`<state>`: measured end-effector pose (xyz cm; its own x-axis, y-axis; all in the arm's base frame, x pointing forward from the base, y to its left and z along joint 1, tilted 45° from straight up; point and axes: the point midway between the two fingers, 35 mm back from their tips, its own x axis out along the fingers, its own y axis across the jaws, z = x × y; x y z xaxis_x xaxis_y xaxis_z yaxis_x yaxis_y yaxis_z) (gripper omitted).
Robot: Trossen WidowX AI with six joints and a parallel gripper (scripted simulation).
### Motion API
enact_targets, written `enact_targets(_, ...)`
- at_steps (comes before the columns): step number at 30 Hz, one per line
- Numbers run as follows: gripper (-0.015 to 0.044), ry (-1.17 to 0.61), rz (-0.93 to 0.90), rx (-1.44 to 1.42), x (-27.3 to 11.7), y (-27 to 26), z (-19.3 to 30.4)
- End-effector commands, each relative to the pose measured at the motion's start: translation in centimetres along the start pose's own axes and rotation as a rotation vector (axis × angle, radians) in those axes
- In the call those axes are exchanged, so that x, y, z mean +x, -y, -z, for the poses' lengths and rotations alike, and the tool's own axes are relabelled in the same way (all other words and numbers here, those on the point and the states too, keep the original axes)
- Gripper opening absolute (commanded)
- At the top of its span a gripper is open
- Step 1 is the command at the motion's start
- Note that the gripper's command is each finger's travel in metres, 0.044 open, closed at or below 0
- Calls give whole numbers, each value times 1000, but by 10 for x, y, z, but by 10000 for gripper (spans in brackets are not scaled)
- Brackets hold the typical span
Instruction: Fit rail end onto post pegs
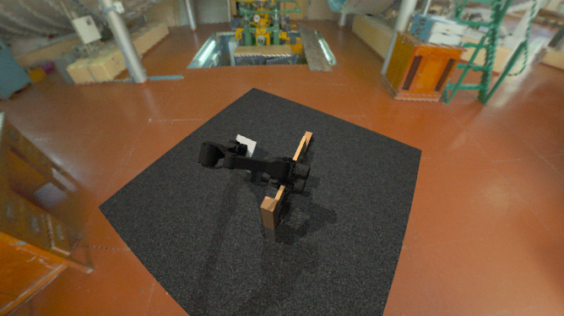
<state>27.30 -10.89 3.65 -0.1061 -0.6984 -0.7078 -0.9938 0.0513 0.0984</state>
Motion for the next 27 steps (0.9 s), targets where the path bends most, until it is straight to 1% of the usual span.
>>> enact_targets(1,0,0,11,2,-4,2,4)
enact_targets(27,0,-1,11,2,-4,2,12)
